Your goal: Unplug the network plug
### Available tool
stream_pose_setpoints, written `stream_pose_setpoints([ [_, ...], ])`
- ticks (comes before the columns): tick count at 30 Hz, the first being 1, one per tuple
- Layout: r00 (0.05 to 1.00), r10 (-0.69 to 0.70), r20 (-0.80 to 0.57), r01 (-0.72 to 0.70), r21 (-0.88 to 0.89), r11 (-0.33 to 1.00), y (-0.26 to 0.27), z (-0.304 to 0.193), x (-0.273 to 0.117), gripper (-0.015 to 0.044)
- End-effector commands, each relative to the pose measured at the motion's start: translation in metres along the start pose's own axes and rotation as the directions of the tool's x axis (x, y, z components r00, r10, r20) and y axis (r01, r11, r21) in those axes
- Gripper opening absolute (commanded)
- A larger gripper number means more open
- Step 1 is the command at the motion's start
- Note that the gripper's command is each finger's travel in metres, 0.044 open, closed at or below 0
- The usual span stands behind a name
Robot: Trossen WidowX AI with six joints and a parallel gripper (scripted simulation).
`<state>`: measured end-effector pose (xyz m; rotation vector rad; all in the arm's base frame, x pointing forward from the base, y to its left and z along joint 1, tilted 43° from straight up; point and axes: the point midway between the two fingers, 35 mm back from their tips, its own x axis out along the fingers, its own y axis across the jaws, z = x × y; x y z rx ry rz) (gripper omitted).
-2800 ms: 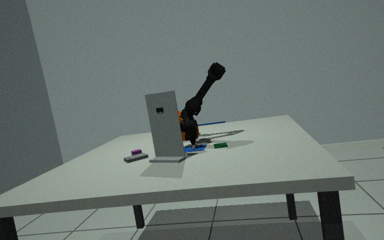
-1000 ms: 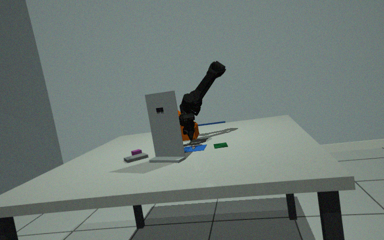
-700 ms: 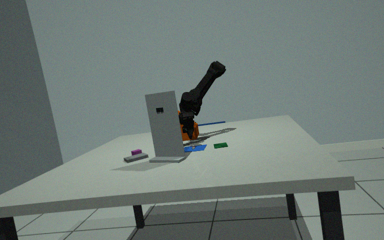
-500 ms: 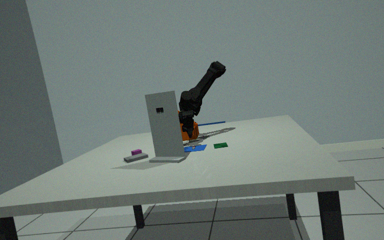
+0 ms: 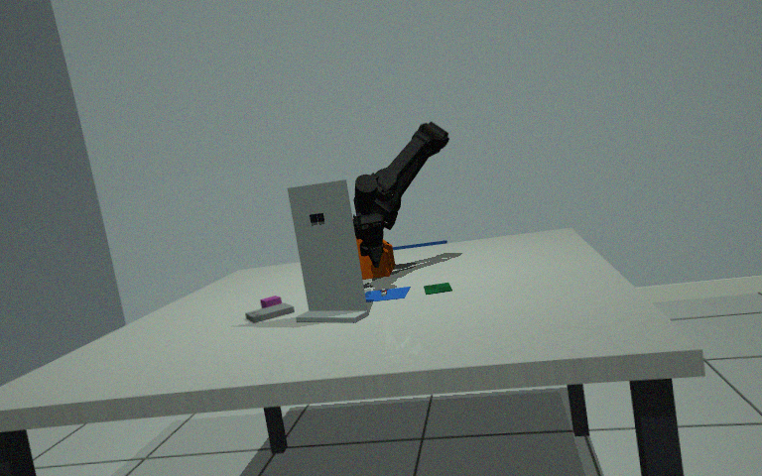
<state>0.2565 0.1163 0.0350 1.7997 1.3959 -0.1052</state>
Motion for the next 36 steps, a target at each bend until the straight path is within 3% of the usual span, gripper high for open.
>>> stream_pose_setpoints([
  [1,1.0,0.004,-0.004,-0.004,-0.007,1.0,0.004,-0.001,-0.004,0.0156],
  [36,1.0,0.007,-0.006,-0.007,0.003,1.0,0.019,-0.004,-0.037,0.0156],
])
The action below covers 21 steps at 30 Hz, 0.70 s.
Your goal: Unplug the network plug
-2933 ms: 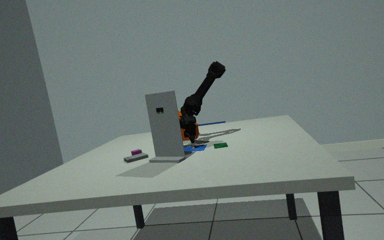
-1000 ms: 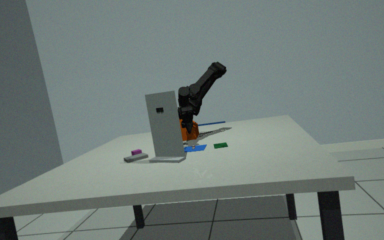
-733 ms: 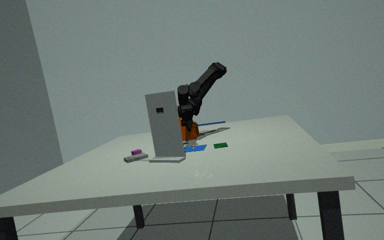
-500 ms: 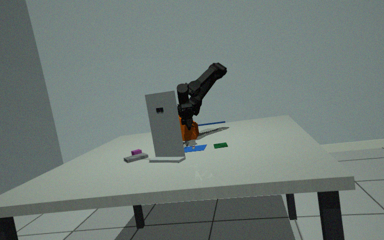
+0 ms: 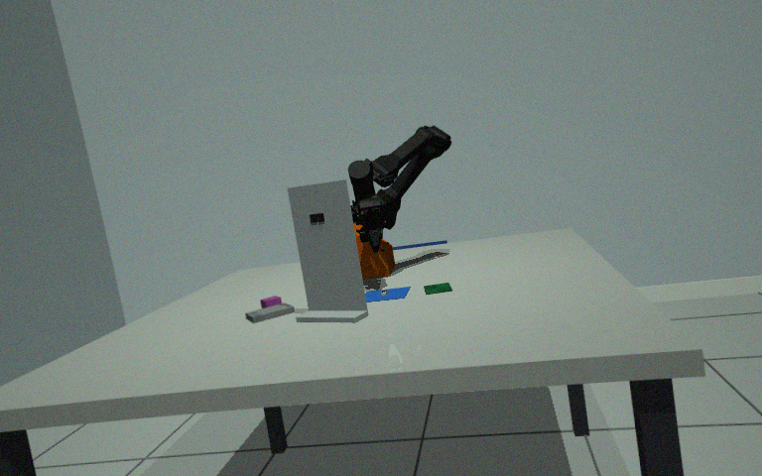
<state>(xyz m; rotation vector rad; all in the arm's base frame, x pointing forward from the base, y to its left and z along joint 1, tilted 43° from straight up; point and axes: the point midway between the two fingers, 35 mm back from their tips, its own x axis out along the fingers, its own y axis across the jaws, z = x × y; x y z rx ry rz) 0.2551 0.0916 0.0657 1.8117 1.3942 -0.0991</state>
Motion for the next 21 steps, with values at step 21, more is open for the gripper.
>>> stream_pose_setpoints([
  [21,1.0,-0.011,0.008,0.011,-0.008,1.0,0.039,0.005,-0.049,0.0156],
])
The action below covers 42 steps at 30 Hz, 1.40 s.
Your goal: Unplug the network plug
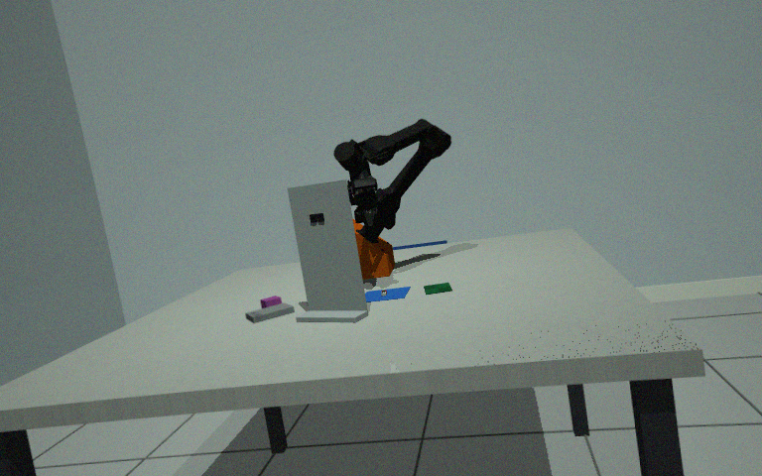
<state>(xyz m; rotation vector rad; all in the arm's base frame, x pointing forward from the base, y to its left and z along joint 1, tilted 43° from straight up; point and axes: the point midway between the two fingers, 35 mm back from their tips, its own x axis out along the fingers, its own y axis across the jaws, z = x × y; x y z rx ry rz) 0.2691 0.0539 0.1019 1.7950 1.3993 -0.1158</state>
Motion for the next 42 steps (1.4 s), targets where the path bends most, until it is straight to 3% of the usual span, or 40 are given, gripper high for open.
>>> stream_pose_setpoints([
  [1,1.0,0.005,-0.005,-0.005,-0.005,1.0,0.007,-0.001,-0.01,0.0156],
  [16,1.0,0.021,-0.015,-0.021,-0.005,1.0,0.027,-0.007,-0.048,0.0156],
  [27,1.0,0.021,-0.015,-0.021,-0.005,1.0,0.027,-0.007,-0.048,0.044],
  [42,1.0,0.021,-0.015,-0.021,-0.005,1.0,0.027,-0.007,-0.048,0.044],
])
